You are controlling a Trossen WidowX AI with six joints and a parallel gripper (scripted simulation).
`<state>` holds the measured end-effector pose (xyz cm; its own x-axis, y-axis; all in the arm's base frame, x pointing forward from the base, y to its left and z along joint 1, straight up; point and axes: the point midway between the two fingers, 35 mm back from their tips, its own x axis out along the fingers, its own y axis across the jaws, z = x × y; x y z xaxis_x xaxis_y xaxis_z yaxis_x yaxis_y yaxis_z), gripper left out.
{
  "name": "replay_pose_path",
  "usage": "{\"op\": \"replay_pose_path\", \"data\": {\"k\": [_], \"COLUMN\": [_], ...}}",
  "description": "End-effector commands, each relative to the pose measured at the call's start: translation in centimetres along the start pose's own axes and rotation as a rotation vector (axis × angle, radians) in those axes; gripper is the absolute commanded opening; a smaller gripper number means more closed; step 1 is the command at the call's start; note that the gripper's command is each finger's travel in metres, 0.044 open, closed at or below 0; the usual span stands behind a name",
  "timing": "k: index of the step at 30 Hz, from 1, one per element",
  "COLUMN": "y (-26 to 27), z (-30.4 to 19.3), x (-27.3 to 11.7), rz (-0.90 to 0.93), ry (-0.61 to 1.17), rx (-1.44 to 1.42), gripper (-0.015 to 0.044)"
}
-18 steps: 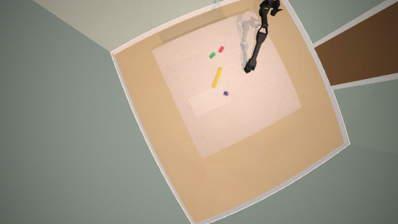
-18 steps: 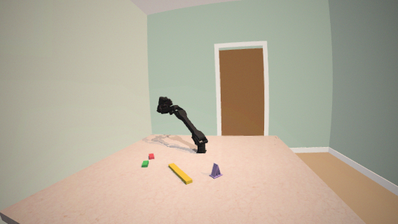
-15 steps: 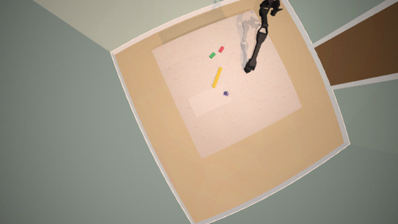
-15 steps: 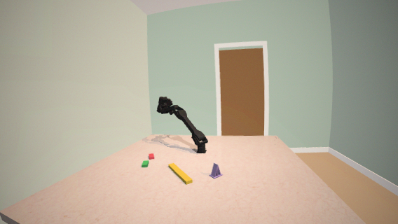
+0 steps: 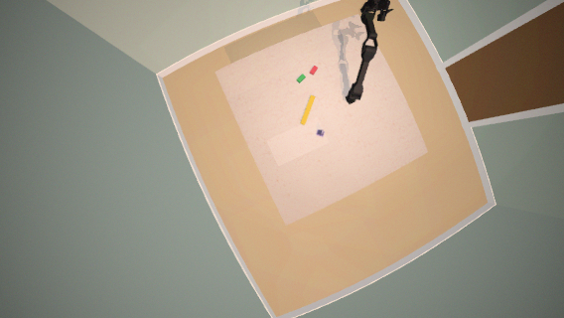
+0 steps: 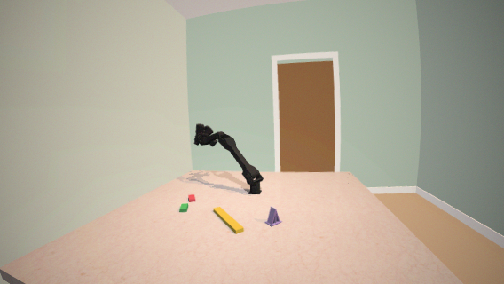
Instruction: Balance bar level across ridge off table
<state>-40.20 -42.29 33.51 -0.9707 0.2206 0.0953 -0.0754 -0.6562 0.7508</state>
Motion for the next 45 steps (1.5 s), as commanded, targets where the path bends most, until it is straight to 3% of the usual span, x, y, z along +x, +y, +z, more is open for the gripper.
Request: {"op": "replay_pose_path", "data": {"k": [1, 7, 22, 45], "y": [1.1, 3.1, 5.9, 3.5], "z": [-1.3, -3.0, -7.1, -7.4], "x": [-2.7, -6.7, -20.6, -42.8], "rz": [0.054, 0.167, 0.458, 0.982], "ry": [0.066, 0.17, 0.421, 0.696], "rx": [-0.082, -0.084, -0.421, -0.838], "gripper": [0.0315, 0.0315, 0.0315, 0.0315]}}
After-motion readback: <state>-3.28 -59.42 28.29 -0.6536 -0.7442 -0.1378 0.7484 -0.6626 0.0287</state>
